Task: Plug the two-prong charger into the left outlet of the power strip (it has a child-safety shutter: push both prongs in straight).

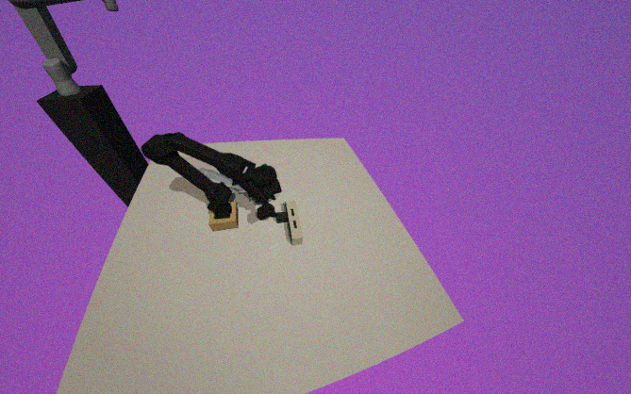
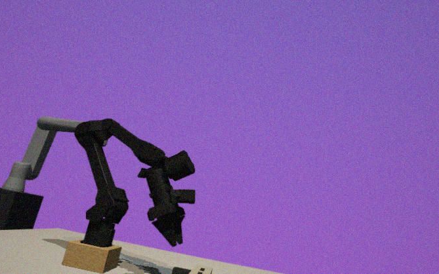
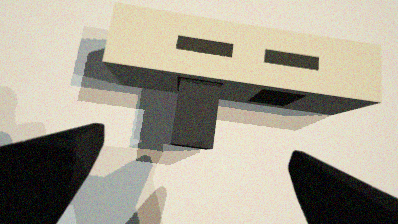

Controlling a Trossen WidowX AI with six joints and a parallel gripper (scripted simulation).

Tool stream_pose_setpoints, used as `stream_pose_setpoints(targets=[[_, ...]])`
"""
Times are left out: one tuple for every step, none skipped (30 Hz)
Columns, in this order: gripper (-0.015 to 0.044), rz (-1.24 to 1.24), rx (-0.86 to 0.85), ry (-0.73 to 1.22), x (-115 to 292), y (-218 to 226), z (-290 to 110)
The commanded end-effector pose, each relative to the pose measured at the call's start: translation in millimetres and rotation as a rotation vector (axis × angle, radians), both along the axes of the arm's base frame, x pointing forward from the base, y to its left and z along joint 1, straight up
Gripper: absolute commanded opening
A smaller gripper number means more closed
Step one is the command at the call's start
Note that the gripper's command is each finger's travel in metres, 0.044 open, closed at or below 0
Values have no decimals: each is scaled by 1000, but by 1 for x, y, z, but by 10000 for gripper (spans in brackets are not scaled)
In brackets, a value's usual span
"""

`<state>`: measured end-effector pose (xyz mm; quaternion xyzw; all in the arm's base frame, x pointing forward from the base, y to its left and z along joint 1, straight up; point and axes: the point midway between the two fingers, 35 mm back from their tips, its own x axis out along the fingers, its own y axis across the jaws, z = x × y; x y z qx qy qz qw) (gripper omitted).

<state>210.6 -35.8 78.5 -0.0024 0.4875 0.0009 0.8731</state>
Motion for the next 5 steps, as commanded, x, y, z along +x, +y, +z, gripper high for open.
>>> stream_pose_setpoints(targets=[[440, 4, 1, 0, -1, 1, -1], [440, 4, 1, 0, -1, 1, -1], [440, 4, 1, 0, -1, 1, -1], [440, 4, 1, 0, -1, 1, -1], [440, 4, 1, 0, -1, 1, -1]])
